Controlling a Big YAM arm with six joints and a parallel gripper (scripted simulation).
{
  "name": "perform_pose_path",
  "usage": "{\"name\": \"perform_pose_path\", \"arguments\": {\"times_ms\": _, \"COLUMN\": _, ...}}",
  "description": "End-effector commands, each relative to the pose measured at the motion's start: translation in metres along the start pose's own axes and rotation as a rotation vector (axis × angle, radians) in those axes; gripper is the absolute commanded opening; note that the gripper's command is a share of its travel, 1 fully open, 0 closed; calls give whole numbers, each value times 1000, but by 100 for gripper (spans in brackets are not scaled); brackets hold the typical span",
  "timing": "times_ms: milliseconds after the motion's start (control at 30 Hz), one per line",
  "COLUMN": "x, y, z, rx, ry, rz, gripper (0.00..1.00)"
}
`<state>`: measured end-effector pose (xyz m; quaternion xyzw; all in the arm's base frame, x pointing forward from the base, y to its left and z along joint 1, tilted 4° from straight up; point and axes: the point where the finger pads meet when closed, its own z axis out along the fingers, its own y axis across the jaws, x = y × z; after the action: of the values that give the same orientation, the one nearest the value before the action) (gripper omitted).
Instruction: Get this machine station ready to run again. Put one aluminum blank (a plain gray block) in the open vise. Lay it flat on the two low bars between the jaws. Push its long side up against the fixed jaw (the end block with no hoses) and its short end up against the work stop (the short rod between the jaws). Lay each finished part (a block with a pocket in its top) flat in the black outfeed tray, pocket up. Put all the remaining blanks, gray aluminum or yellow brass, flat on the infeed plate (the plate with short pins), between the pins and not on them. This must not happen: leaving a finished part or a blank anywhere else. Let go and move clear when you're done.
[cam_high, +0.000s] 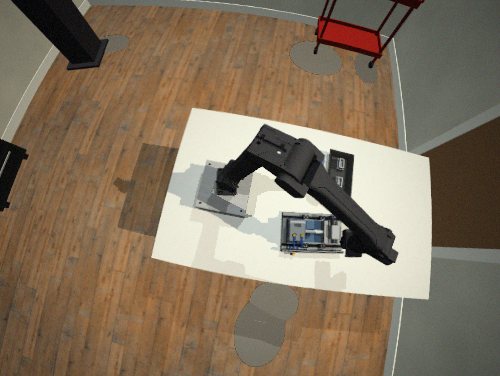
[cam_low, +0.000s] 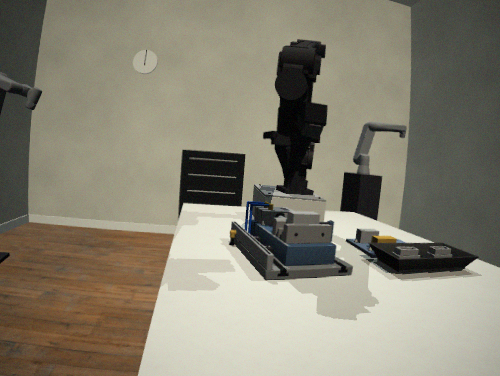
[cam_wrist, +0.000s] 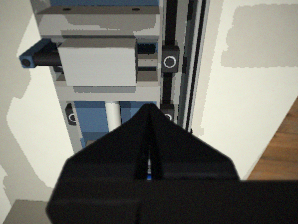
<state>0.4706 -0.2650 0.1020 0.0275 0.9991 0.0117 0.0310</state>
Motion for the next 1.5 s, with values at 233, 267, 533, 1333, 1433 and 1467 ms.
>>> {"name": "perform_pose_path", "arguments": {"times_ms": 233, "x": -8, "y": -4, "z": -2, "rx": 9, "ry": -13, "rz": 15, "gripper": 0}}
{"name": "perform_pose_path", "arguments": {"times_ms": 267, "x": -8, "y": -4, "z": -2, "rx": 9, "ry": -13, "rz": 15, "gripper": 0}}
{"name": "perform_pose_path", "arguments": {"times_ms": 533, "x": -4, "y": -1, "z": 17, "rx": 3, "ry": 0, "rz": 13, "gripper": 0}}
{"name": "perform_pose_path", "arguments": {"times_ms": 1333, "x": -3, "y": 2, "z": 58, "rx": 2, "ry": 2, "rz": 9, "gripper": 0}}
{"name": "perform_pose_path", "arguments": {"times_ms": 1433, "x": -3, "y": 1, "z": 59, "rx": 2, "ry": 2, "rz": 10, "gripper": 0}}
{"name": "perform_pose_path", "arguments": {"times_ms": 1467, "x": -5, "y": 0, "z": 58, "rx": 5, "ry": -4, "rz": 9, "gripper": 0}}
